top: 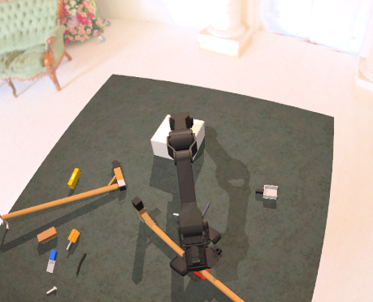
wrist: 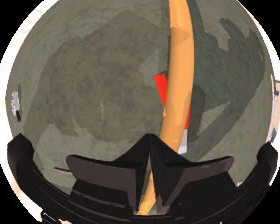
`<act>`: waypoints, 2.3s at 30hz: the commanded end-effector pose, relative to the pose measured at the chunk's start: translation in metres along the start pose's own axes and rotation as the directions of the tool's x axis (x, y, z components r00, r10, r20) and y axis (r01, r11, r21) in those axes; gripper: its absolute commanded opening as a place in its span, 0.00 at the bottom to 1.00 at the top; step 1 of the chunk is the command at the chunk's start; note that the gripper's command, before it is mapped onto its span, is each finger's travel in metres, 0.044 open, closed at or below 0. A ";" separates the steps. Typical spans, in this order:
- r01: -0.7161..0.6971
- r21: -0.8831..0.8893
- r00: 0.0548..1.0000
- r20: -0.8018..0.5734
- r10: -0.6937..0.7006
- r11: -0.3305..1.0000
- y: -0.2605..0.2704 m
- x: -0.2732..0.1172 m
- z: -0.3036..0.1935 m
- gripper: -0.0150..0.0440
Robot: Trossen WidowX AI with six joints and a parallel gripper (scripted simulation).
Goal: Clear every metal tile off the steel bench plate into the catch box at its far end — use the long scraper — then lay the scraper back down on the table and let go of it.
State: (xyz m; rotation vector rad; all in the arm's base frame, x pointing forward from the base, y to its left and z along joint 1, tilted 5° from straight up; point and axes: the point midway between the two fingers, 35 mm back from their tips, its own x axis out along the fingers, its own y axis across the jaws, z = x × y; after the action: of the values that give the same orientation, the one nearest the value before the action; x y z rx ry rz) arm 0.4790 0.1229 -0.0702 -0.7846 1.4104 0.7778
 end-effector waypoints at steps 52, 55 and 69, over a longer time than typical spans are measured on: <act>0.047 0.001 0.999 0.021 -0.047 0.999 -0.056 0.003 -0.009 0.25; 0.043 0.000 0.999 0.030 -0.043 0.999 -0.051 -0.004 -0.005 0.25; 0.071 0.002 0.996 0.055 -0.071 0.997 -0.053 -0.056 -0.003 0.25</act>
State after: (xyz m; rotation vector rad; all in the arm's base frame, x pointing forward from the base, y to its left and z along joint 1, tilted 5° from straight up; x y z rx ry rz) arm 0.5182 0.0907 -0.0338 -0.8010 1.3508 0.7498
